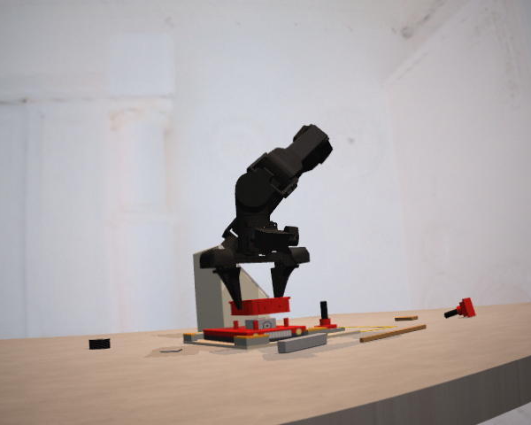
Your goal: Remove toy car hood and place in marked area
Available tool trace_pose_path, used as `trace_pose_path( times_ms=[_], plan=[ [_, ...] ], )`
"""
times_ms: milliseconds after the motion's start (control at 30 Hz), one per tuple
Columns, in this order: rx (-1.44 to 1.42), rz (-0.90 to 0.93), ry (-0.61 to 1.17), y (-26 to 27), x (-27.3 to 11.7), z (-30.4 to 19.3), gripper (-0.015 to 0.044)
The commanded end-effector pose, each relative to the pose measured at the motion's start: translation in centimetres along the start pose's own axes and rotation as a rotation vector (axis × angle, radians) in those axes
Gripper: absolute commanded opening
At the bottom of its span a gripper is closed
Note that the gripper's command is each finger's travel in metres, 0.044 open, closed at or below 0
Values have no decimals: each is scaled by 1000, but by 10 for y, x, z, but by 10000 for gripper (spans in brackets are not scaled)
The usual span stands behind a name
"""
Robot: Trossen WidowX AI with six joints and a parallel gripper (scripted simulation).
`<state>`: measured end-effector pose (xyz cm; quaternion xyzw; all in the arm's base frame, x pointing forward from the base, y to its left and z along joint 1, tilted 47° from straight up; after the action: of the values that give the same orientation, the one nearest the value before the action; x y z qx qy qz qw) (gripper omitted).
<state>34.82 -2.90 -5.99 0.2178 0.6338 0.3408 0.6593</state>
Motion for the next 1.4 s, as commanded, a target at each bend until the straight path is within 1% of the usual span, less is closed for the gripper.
trace_pose_path(
  times_ms=[0,333,400,433,1367],
  plan=[
    [-2,-5,-3,-1,-7,1,0],
    [-2,-7,-3,-1,-47,0,0],
    [-2,-7,-3,-1,-48,0,0],
    [5,-1,0,-1,-39,-1,0],
    [6,-20,0,96,-46,13,0]
  ],
)
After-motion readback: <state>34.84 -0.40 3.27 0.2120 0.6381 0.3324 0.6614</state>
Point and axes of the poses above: the point midway between the two fingers, 35 mm back from their tips, its own x axis out along the fingers, its own y axis across the jaws, z = x × y, the point moved 7 cm from there along -x, back along the fingers, and after that the axes turned 8 degrees about -x, right-handed, at the moved point
